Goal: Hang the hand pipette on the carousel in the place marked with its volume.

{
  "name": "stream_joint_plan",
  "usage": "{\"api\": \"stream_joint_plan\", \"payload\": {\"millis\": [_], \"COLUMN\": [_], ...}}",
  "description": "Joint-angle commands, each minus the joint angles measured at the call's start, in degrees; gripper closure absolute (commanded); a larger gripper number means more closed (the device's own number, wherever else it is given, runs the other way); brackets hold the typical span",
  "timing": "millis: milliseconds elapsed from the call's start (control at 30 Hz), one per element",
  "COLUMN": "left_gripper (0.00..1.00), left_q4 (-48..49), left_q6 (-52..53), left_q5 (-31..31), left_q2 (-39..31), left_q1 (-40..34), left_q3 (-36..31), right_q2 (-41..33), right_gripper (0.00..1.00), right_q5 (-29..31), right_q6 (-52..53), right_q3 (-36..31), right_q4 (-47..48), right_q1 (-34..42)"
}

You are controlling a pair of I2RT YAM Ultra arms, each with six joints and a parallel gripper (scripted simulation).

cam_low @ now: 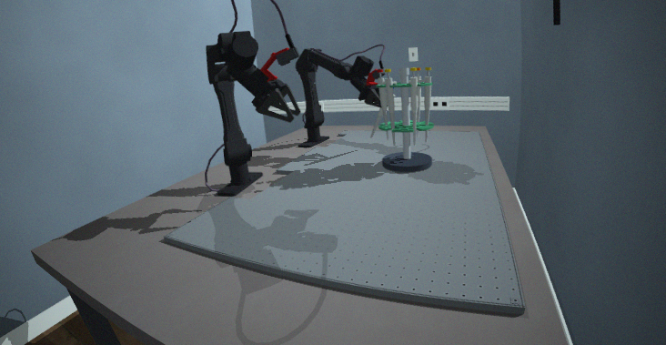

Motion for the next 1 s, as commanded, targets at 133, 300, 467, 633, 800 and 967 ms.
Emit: {"api": "stream_joint_plan", "payload": {"millis": [133,300,467,633,800,967], "left_gripper": [0.88,0.88,0.88,0.88,0.88,0.88], "left_q4": [3.5,14.5,23.2,27.1,28.0,28.2], "left_q6": [-0.3,-1.7,-2.7,-3.4,-3.6,-3.4], "left_q5": [0.7,1.8,2.4,2.4,2.2,2.1], "left_q2": [-1.1,-2.9,-2.8,-2.2,-1.4,-1.2], "left_q1": [0.3,0.9,1.0,0.7,0.6,0.6], "left_q3": [1.7,-5.6,-9.3,-8.8,-8.5,-8.4], "right_q2": [0.0,0.0,0.0,0.0,0.0,0.0], "right_gripper": [0.00,0.00,0.00,0.00,0.00,0.00], "right_q5": [-1.2,-1.2,-1.2,-1.2,-1.2,-1.2], "right_q6": [-0.3,-0.3,-0.3,-0.3,-0.3,-0.3], "right_q3": [1.4,1.4,1.4,1.4,1.4,1.4], "right_q4": [0.8,0.8,0.8,0.8,0.8,0.8], "right_q1": [-0.5,-0.5,-0.5,-0.5,-0.5,-0.5]}}
